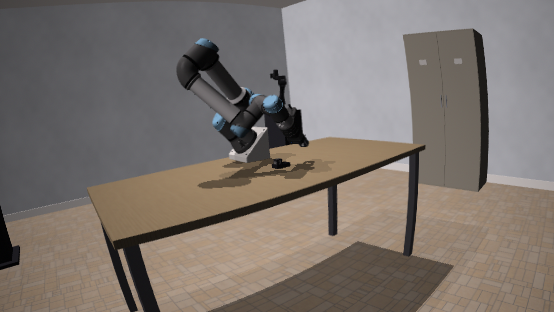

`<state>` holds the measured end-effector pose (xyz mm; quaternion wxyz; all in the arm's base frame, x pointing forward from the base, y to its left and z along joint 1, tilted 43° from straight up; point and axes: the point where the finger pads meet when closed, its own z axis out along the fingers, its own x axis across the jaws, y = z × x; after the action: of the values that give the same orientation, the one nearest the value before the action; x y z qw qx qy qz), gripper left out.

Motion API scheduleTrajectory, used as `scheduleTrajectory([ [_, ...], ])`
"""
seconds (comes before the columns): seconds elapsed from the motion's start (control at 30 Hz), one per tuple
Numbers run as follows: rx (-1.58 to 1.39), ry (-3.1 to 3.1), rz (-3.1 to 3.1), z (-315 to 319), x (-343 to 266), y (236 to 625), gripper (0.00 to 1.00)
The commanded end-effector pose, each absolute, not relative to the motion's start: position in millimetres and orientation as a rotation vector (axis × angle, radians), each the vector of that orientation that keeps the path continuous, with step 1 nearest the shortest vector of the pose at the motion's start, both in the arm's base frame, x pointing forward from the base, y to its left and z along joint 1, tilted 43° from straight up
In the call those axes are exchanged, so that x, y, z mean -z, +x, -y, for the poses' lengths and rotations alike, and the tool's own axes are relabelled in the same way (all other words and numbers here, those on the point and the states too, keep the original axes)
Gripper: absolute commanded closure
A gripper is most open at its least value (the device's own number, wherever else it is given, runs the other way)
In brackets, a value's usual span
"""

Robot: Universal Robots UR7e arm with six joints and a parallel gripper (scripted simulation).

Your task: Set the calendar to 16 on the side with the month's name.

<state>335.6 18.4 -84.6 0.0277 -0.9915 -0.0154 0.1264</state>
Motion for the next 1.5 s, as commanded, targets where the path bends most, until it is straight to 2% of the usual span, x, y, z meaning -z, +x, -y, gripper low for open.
scheduleTrajectory([
  [0.0, -0.387, -3.055, 0.047, -19, 84, 336, 0.43],
  [1.47, -0.387, -3.055, 0.047, 5, 110, 330, 0.43],
])
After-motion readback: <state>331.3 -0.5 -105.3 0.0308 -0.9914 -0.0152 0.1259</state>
